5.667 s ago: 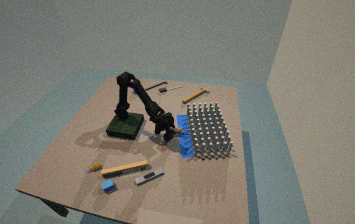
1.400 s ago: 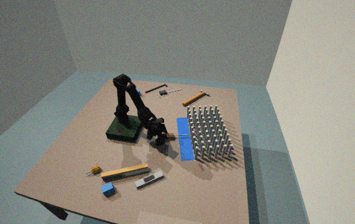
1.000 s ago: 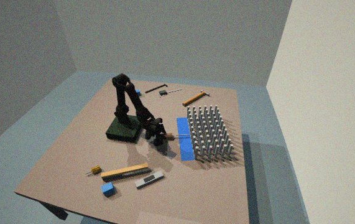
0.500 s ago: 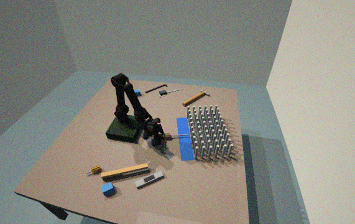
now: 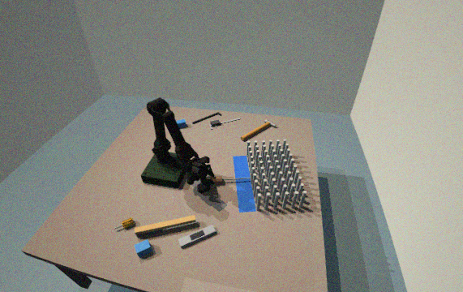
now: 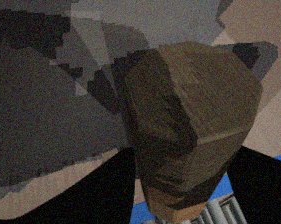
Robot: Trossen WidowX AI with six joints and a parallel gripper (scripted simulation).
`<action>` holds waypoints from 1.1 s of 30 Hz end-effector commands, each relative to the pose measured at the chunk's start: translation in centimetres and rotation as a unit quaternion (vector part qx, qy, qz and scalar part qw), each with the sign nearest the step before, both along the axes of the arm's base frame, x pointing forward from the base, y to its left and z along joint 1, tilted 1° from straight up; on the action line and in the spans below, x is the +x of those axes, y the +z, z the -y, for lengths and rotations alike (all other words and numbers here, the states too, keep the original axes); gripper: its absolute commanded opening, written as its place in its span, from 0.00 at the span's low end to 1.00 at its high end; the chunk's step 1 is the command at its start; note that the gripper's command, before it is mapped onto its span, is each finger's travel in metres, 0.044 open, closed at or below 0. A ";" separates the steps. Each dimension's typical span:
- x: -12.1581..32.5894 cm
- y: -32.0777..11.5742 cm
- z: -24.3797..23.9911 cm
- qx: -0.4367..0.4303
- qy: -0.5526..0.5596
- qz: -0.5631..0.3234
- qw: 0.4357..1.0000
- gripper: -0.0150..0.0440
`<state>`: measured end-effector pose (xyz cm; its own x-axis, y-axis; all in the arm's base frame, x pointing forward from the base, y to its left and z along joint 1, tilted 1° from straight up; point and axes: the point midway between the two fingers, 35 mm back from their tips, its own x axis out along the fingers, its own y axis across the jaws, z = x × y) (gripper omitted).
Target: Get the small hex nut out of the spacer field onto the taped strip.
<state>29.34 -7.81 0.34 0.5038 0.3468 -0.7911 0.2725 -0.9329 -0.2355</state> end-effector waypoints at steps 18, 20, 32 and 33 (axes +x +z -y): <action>-1.7 0.0 0.4 0.001 0.002 0.000 1.000 0.25; -1.9 0.0 0.4 0.001 0.002 0.000 1.000 0.25; -2.7 -0.1 0.7 0.001 0.002 0.000 1.000 0.25; -2.8 -0.1 0.7 0.001 0.002 0.000 1.000 0.25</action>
